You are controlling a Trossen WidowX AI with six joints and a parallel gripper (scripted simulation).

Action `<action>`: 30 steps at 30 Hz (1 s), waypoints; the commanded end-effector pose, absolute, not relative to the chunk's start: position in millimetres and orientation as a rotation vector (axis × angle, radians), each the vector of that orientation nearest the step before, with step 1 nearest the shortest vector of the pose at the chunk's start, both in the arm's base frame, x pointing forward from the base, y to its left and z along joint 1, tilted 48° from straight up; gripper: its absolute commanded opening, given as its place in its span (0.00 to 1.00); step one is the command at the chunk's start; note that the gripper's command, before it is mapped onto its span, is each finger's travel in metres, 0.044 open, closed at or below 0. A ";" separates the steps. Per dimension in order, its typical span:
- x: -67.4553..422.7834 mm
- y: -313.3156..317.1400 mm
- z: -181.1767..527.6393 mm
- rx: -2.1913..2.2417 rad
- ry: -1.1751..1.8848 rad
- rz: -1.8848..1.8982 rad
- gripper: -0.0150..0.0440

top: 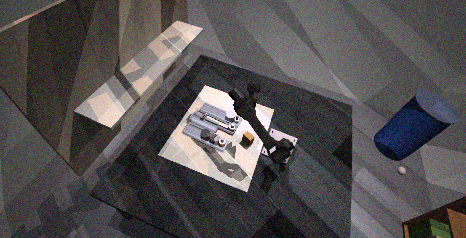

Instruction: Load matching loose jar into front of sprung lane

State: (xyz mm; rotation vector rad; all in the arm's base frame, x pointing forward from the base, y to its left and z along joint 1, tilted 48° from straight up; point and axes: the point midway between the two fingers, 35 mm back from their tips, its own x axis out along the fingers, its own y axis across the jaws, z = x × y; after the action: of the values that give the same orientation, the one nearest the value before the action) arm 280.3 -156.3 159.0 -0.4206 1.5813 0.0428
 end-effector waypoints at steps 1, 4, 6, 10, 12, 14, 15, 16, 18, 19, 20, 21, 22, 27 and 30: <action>258.7 -154.2 94.2 -0.245 1.666 0.258 1.00; 237.6 -145.2 51.4 -0.082 1.686 0.415 1.00; 222.9 -134.9 24.6 0.049 1.674 0.520 1.00; 191.5 -101.2 -23.3 0.388 1.561 0.721 1.00; 182.3 -88.6 -33.7 0.503 1.501 0.767 1.00; 181.2 -86.9 -34.9 0.517 1.493 0.772 1.00; 181.2 -86.9 -34.9 0.517 1.493 0.772 1.00; 179.6 -87.7 -35.5 0.517 1.493 0.772 1.00; 178.6 -88.2 -35.9 0.517 1.494 0.772 1.00; 178.6 -88.2 -35.9 0.517 1.494 0.772 1.00; 178.5 -86.7 -37.4 0.517 1.493 0.772 1.00; 178.3 -82.1 -42.0 0.517 1.493 0.772 1.00; 177.6 -74.3 -49.4 0.517 1.493 0.772 1.00; 175.2 -60.1 -61.9 0.517 1.493 0.773 1.00; 174.0 -59.8 -63.2 0.517 1.493 0.773 1.00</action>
State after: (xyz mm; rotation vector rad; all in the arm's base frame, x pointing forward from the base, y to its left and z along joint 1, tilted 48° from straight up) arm 173.0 -60.3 -60.8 0.5166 1.5019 0.7828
